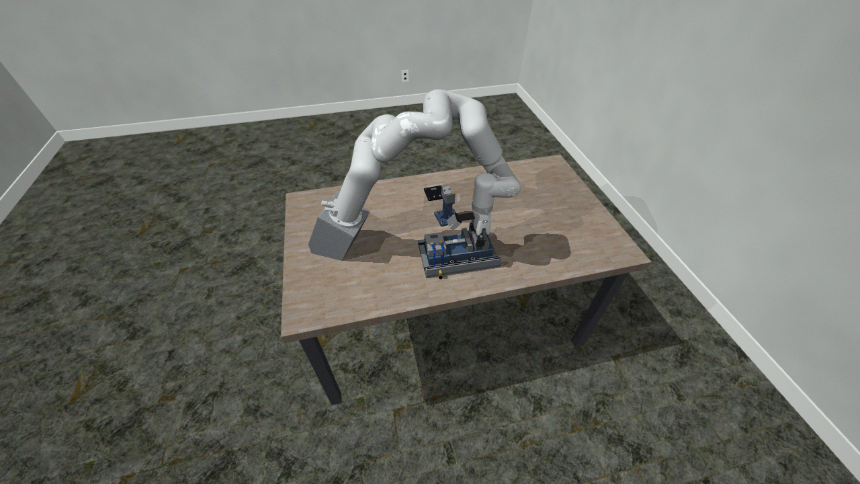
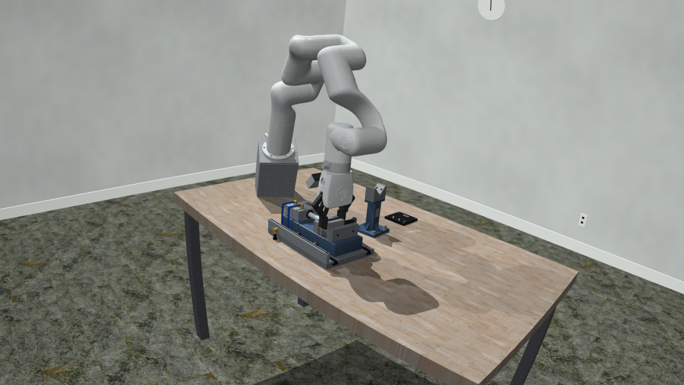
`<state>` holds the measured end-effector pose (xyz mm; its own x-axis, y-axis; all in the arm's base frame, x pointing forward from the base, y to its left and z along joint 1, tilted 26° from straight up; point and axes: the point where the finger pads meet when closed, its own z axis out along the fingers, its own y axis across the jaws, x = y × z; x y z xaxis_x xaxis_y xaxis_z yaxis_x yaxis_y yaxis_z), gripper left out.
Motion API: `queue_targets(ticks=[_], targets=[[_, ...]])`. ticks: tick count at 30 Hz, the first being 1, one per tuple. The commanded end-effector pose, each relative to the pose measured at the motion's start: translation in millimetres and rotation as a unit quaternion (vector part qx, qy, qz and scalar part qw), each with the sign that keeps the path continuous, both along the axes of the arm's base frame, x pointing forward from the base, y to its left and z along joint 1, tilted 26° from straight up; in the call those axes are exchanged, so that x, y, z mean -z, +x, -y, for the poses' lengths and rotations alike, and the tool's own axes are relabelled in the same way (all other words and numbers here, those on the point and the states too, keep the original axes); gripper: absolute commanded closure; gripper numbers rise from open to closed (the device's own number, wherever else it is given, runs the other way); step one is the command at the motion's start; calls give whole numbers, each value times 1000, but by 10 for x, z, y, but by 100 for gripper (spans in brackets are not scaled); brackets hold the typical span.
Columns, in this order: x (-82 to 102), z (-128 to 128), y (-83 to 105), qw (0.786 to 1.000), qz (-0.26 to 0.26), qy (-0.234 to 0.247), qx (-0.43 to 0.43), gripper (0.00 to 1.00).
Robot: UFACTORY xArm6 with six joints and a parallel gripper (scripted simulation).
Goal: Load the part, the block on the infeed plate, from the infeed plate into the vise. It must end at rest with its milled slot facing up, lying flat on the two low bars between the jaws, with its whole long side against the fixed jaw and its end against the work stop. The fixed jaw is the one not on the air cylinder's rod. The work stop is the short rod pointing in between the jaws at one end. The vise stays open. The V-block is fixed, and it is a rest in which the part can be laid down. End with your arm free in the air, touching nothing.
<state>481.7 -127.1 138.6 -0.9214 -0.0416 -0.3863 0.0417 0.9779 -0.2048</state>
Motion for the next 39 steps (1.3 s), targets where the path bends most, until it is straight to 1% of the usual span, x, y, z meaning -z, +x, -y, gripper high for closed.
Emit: queue_targets(ticks=[1,23,24,39], targets=[[-12,1,9,1000,1,0,0,100],[-8,1,10,1000,1,0,0,100],[-8,1,10,1000,1,0,0,19],[-8,1,10,1000,1,0,0,19]])
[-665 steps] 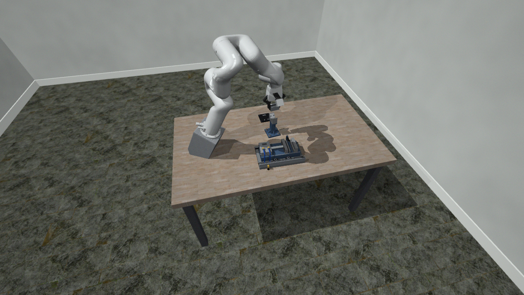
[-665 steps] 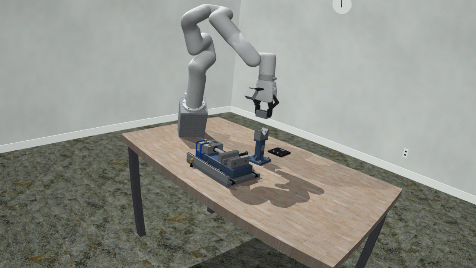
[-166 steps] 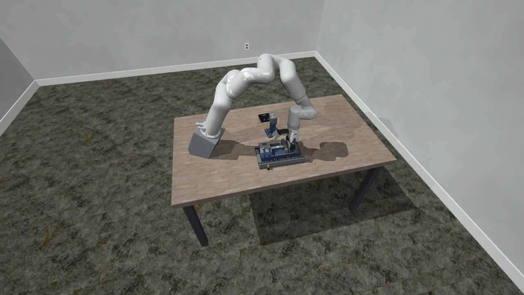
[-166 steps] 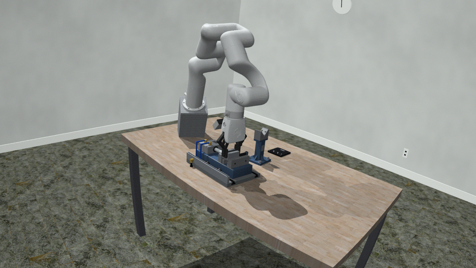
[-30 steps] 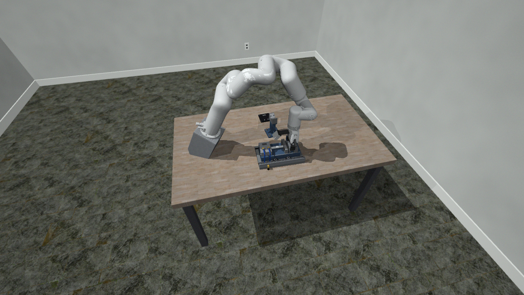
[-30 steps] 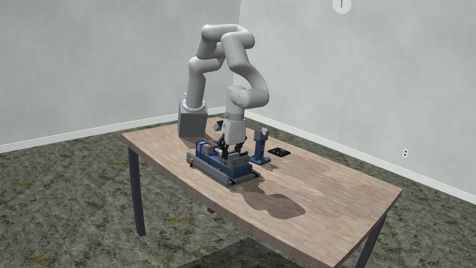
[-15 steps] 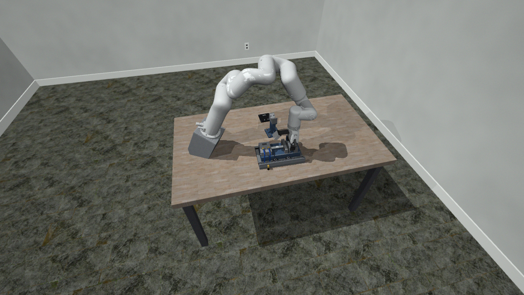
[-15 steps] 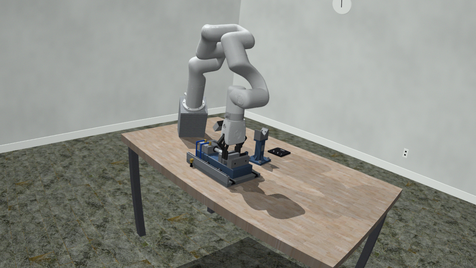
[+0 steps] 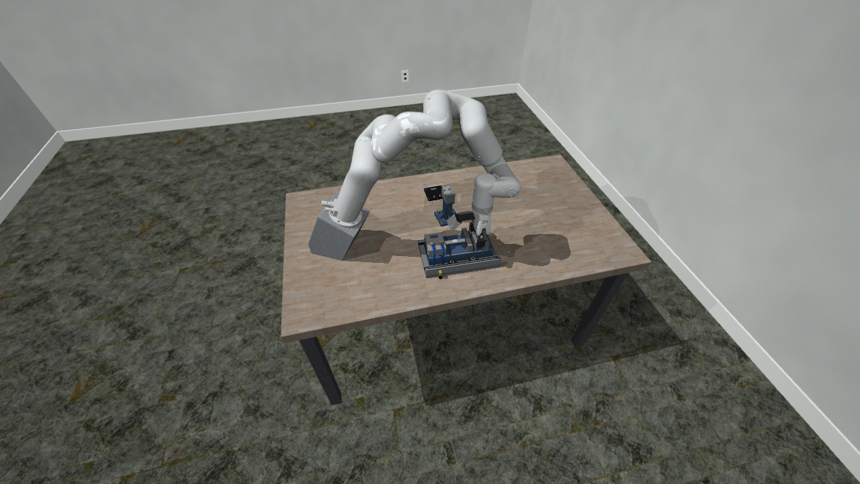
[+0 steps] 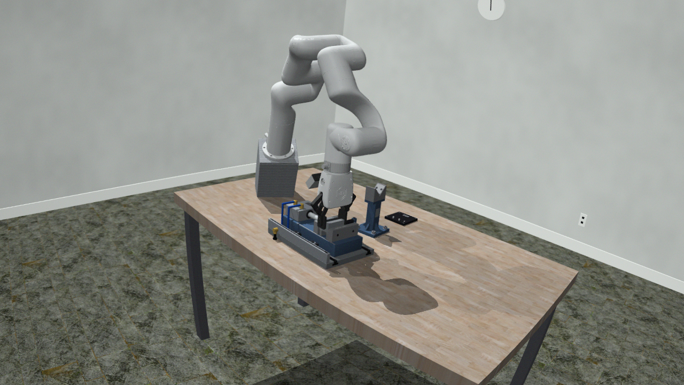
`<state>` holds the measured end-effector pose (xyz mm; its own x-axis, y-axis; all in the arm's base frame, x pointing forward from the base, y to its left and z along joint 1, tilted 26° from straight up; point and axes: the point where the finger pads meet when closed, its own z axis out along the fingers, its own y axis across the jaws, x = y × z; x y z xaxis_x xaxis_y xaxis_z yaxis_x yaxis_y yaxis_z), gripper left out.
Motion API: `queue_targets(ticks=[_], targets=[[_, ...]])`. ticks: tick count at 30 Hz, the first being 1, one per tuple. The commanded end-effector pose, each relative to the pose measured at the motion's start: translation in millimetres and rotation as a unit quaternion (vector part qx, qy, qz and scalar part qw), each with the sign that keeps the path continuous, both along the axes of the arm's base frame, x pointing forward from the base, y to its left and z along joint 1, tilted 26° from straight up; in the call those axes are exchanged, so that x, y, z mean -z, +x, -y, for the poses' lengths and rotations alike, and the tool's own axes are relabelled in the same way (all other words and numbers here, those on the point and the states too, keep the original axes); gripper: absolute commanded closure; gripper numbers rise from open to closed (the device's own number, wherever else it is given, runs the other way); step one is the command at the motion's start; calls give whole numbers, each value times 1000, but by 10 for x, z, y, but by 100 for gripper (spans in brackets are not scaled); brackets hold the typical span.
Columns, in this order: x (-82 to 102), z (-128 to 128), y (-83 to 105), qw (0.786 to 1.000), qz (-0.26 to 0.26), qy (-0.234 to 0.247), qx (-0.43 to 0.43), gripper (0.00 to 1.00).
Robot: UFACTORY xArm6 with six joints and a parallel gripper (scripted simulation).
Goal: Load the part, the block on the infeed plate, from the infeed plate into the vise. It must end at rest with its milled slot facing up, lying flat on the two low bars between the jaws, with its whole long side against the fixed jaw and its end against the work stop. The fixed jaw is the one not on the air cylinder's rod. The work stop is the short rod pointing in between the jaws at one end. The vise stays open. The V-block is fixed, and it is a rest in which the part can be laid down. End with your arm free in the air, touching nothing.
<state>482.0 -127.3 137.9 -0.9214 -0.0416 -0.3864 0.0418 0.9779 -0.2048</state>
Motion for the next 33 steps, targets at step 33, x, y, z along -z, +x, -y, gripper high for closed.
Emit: queue_targets(ticks=[33], targets=[[-131,-27,-43,1000,1,0,0,19]])
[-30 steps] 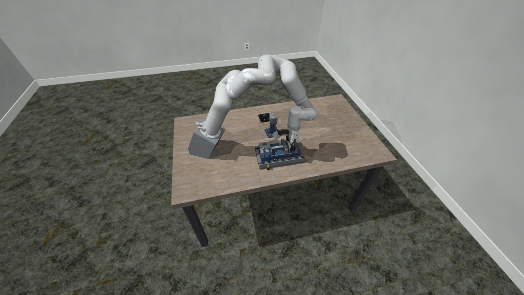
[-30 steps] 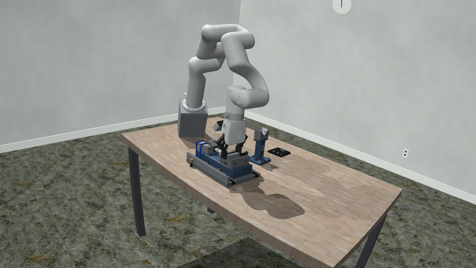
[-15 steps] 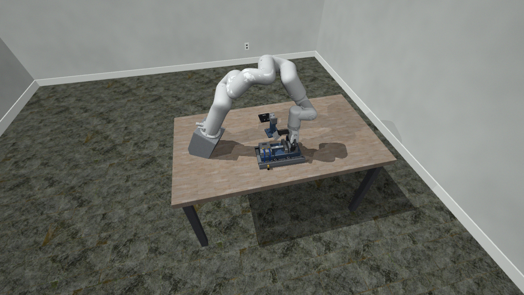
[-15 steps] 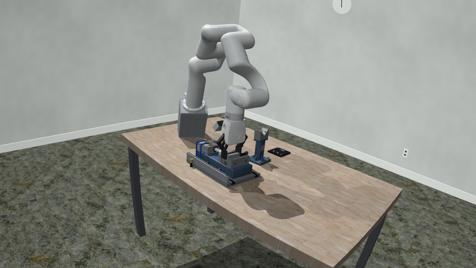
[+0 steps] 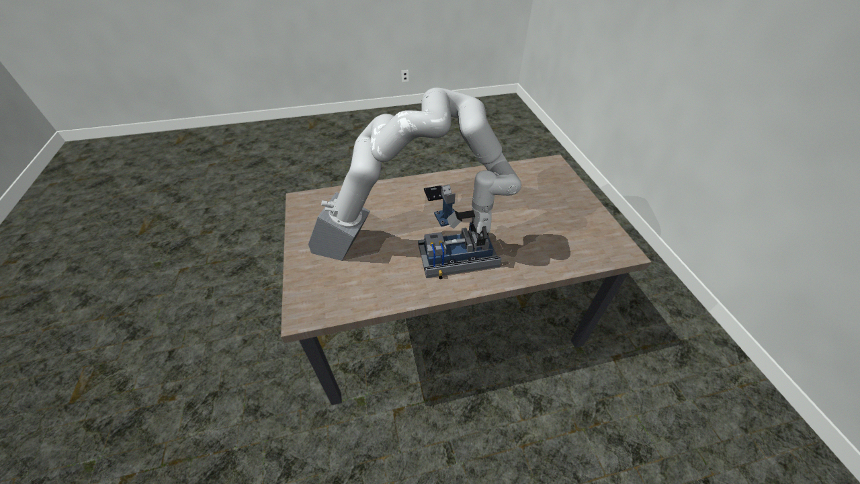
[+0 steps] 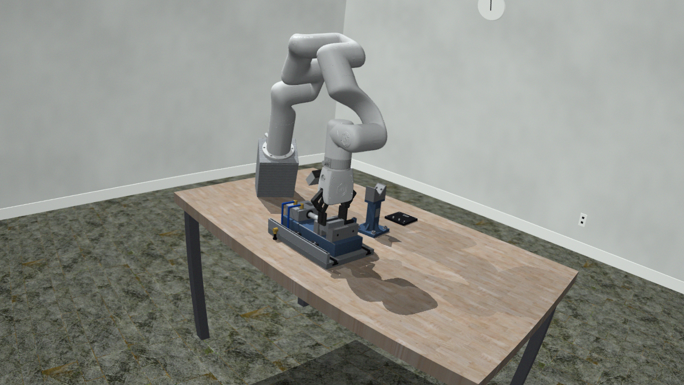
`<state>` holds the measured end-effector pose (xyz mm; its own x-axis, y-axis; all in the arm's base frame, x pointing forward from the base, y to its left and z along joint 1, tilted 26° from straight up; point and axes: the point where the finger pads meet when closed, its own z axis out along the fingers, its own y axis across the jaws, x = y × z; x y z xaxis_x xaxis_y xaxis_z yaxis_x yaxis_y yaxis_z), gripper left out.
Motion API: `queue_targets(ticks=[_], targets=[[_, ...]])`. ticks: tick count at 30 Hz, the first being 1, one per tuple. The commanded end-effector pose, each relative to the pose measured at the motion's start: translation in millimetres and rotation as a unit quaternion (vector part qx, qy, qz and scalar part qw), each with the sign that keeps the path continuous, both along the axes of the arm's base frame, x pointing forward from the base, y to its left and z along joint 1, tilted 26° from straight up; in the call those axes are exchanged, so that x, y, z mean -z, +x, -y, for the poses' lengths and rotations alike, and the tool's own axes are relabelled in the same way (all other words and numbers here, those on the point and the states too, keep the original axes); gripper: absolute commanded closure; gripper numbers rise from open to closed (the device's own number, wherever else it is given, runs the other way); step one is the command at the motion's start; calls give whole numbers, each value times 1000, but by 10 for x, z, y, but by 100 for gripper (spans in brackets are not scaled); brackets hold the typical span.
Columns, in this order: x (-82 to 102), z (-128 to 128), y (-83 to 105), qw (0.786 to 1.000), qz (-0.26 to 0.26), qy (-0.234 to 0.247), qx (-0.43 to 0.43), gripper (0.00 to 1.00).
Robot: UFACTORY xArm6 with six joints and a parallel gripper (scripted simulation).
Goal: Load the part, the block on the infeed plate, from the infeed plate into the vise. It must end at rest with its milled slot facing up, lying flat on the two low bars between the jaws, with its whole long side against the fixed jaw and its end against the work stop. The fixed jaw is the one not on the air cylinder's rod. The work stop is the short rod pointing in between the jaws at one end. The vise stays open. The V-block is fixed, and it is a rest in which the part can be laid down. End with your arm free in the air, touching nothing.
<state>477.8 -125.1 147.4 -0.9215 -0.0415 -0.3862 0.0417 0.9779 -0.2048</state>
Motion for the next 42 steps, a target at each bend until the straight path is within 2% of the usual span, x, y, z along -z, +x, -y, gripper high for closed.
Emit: queue_targets(ticks=[1,16,27,36,37,42], targets=[[-36,-5,-1,1000,2,0,0,19],[-436,-96,-175,1000,2,0,0,19],[-596,-133,-244,1000,2,0,0,19],[-618,-138,-254,1000,2,0,0,19],[-618,-138,-254,1000,2,0,0,100],[-618,-138,-254,1000,2,0,0,100]])
